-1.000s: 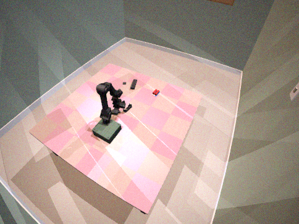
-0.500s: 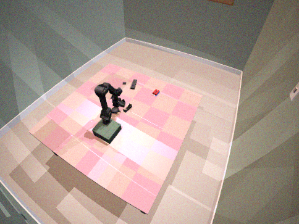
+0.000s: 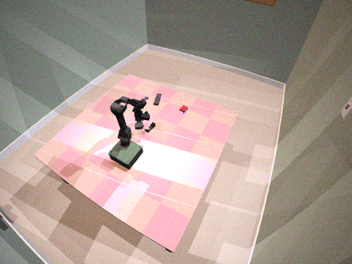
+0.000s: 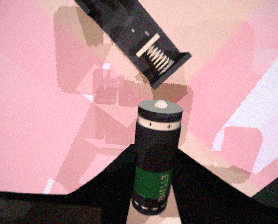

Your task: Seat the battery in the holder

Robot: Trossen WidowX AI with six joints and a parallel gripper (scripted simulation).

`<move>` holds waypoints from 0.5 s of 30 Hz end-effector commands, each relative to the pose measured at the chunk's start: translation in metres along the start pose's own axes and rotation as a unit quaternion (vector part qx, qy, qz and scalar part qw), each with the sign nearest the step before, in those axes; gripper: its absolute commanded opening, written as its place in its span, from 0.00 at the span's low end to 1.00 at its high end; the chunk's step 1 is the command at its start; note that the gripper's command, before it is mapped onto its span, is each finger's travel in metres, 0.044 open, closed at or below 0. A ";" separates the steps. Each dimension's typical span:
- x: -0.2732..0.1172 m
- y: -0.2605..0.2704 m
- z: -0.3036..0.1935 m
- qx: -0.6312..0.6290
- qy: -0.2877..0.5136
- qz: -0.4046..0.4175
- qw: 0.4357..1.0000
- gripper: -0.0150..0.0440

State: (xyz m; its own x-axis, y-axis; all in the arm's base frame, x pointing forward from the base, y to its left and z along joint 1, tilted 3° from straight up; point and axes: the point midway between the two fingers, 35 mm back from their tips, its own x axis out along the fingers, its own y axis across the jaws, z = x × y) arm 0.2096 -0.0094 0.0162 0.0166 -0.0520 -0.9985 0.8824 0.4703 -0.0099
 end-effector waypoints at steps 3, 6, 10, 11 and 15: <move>-0.007 0.010 0.022 -0.112 -0.001 -0.001 0.994 0.39; -0.010 0.014 0.033 -0.170 -0.001 -0.001 0.985 0.39; -0.014 0.020 0.049 -0.248 -0.001 -0.001 0.969 0.39; -0.015 0.021 0.053 -0.267 -0.002 -0.001 0.964 0.39; -0.019 0.024 0.069 -0.343 -0.002 -0.001 0.939 0.39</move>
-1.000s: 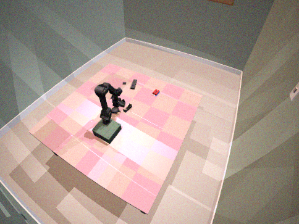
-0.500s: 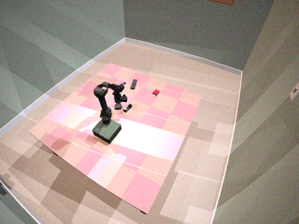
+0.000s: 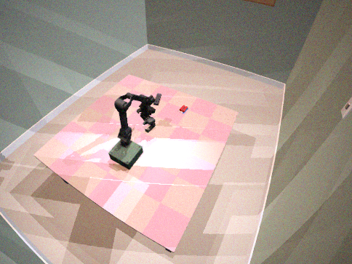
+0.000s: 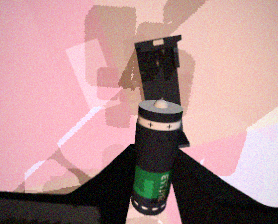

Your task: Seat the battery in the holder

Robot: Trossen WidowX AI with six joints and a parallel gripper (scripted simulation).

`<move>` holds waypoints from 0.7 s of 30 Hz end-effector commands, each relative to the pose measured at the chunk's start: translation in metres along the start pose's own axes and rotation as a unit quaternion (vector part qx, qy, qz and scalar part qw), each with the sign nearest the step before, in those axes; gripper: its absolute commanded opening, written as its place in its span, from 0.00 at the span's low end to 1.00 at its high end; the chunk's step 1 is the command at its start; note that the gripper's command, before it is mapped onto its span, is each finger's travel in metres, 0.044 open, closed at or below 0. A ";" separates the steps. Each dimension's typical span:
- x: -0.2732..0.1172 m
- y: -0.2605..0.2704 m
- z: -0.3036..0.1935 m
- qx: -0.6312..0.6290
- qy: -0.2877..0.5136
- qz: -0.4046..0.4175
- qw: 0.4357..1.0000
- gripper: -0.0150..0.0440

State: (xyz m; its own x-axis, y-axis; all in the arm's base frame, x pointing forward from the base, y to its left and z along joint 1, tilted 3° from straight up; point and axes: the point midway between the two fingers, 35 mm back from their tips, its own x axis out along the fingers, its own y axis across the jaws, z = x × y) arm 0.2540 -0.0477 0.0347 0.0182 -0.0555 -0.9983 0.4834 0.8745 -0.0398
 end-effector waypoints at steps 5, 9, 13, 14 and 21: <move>-0.005 -0.011 0.027 -0.130 -0.001 -0.001 0.991 0.39; -0.005 -0.011 0.026 -0.132 -0.001 -0.001 0.991 0.39; -0.002 -0.011 0.027 -0.132 -0.010 0.001 0.991 0.39; 0.001 -0.010 0.027 -0.132 -0.016 0.001 0.991 0.39; 0.016 -0.010 0.030 -0.130 -0.059 0.007 0.990 0.39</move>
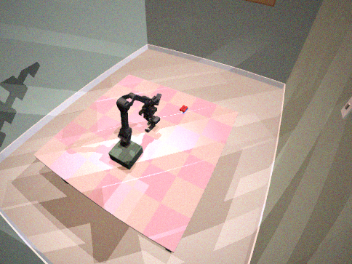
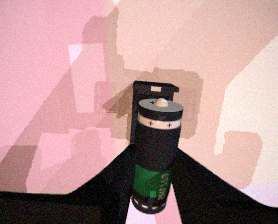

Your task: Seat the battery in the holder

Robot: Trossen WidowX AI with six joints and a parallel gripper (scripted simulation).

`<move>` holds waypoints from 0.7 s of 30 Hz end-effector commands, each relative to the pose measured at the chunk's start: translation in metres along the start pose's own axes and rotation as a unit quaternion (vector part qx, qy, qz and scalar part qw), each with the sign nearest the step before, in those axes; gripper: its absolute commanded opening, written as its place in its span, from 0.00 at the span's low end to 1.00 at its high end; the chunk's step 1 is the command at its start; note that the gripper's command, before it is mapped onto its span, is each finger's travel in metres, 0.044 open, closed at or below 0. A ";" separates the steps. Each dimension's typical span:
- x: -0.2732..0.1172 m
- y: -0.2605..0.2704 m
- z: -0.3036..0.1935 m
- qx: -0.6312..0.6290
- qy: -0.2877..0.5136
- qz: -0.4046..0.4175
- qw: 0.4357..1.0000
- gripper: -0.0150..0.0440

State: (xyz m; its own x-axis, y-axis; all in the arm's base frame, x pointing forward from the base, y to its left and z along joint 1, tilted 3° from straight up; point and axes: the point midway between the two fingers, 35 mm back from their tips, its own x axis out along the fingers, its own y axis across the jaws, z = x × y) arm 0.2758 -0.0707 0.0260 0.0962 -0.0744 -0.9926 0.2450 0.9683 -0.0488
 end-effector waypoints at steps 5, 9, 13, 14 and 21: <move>0.015 0.000 0.000 0.000 -0.050 -0.001 0.999 0.39; 0.022 0.000 -0.001 0.001 -0.074 0.000 0.997 0.39; 0.025 -0.001 -0.001 0.002 -0.090 0.000 0.996 0.39; 0.025 -0.001 -0.001 0.002 -0.090 0.000 0.996 0.39; 0.029 0.000 -0.002 0.002 -0.107 0.001 0.994 0.39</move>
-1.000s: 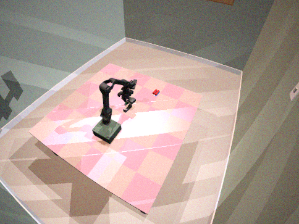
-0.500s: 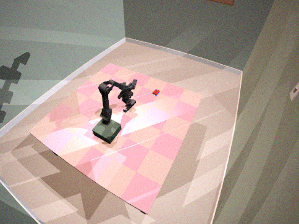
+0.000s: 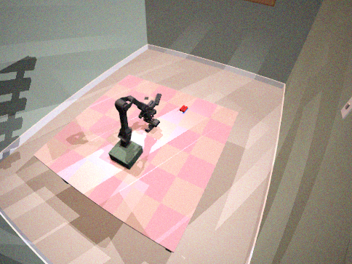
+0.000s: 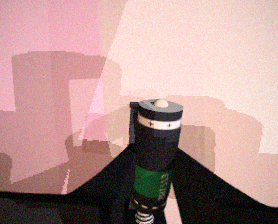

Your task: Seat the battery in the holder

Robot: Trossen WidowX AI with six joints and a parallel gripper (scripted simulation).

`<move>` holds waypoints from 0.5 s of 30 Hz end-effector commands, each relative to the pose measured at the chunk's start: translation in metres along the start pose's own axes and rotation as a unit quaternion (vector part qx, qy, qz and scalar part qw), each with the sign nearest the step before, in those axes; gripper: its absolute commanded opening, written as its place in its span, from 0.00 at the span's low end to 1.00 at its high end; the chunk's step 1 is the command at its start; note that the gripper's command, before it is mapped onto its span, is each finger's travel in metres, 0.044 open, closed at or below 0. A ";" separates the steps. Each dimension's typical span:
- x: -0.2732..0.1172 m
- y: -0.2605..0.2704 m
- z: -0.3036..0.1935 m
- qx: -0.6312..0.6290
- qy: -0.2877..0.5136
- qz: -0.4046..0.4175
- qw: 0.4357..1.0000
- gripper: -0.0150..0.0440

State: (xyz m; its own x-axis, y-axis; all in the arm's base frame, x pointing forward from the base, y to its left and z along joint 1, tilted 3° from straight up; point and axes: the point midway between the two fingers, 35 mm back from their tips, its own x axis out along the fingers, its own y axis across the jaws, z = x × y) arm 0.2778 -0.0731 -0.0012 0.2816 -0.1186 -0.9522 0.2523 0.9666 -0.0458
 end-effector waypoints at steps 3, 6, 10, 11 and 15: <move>0.003 0.000 -0.003 -0.002 -0.019 0.000 1.000 0.39; 0.005 0.000 -0.003 -0.002 -0.029 0.001 1.000 0.39; 0.007 0.000 -0.005 -0.003 -0.041 0.001 0.999 0.39; 0.007 0.000 -0.005 -0.003 -0.044 0.001 0.999 0.39; 0.009 0.000 -0.007 -0.003 -0.057 0.001 0.998 0.39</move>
State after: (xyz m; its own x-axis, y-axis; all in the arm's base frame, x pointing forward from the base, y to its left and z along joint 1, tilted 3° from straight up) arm 0.2753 -0.0731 -0.0102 0.3649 -0.1389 -0.9206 0.2516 0.9667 -0.0462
